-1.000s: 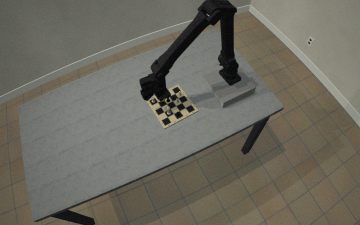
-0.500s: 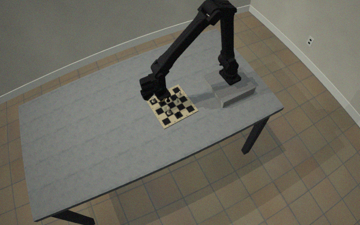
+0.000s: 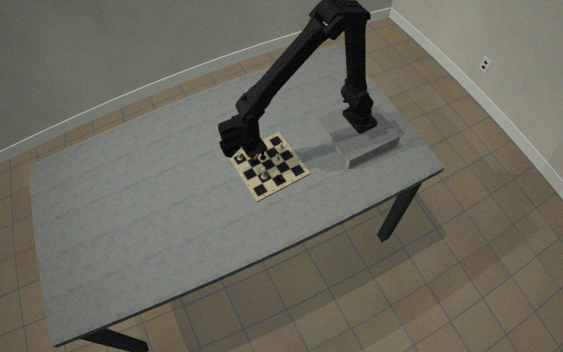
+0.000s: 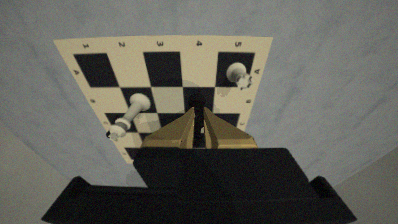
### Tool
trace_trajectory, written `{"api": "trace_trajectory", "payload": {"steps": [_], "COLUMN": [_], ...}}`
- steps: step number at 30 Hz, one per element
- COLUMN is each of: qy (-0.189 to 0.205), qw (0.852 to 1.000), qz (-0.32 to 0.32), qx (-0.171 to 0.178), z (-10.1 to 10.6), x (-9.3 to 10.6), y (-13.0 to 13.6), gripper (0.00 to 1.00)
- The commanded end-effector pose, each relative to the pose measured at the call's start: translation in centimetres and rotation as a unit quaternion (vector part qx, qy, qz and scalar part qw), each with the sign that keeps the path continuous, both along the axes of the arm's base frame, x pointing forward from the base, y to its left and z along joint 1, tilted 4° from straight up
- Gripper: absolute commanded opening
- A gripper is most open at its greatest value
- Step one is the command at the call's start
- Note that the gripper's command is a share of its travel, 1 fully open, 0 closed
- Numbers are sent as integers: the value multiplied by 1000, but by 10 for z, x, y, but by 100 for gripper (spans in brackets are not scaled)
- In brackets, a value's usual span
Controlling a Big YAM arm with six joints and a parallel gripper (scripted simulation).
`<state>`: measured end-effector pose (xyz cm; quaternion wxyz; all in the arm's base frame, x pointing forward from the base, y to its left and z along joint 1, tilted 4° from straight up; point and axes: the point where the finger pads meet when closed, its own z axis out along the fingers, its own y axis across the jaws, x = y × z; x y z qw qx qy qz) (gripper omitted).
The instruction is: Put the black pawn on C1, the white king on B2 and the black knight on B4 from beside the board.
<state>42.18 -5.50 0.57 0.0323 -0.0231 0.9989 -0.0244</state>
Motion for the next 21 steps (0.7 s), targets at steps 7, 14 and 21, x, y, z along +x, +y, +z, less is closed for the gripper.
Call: {"api": "trace_trajectory", "payload": {"steps": [7, 14, 21], "qy": [-11, -11, -10], "qw": [1000, 1000, 1000], "qz": [2, 2, 2], "qx": [-3, -3, -3], "z": [1, 1, 2], "x": [14, 14, 14], "y": [-6, -6, -6], "gripper": [28, 35, 35]}}
